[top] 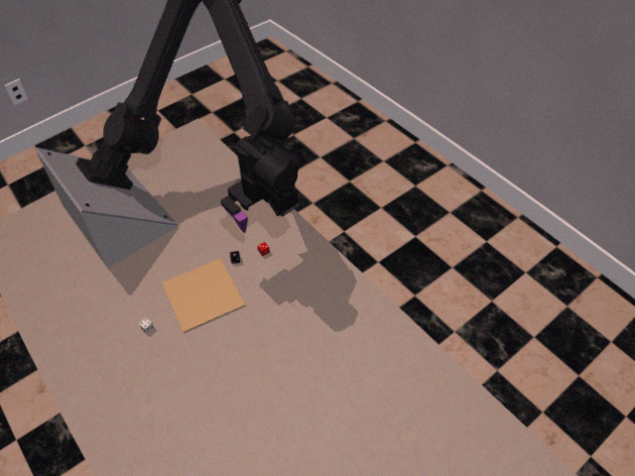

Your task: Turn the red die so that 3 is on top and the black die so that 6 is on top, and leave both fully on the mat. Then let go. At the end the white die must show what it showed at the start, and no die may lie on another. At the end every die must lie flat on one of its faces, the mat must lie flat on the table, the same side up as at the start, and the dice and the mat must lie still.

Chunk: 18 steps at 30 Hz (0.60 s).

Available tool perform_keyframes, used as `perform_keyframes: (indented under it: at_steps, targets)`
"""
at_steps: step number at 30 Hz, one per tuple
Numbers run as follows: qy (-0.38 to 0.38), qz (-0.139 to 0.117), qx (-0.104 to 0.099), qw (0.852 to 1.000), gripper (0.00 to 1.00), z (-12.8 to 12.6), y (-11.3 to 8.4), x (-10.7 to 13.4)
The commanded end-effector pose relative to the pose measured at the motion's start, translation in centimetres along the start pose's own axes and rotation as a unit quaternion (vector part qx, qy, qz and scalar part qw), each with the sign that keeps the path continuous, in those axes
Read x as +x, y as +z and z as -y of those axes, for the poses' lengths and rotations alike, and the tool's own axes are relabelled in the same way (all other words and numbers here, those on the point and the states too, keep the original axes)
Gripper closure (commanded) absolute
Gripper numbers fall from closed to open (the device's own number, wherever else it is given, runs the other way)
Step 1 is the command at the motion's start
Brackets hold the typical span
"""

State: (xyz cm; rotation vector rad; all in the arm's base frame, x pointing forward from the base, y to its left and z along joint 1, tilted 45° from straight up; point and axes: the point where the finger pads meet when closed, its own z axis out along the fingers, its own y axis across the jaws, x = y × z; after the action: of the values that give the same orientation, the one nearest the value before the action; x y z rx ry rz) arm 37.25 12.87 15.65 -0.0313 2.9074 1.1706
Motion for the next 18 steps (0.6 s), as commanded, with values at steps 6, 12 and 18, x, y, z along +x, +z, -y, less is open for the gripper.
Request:
perform_keyframes:
  at_steps: [6, 12, 18]
  targets:
    - [-0.036, 0.027, 0.000, 0.999, 0.65, -0.4, 0.9, -1.4]
    - [-0.041, 0.014, -0.001, 0.999, 0.65, -0.8, 1.9, -0.6]
    - [-0.041, 0.013, -0.001, 0.999, 0.65, -0.9, 1.9, -0.5]
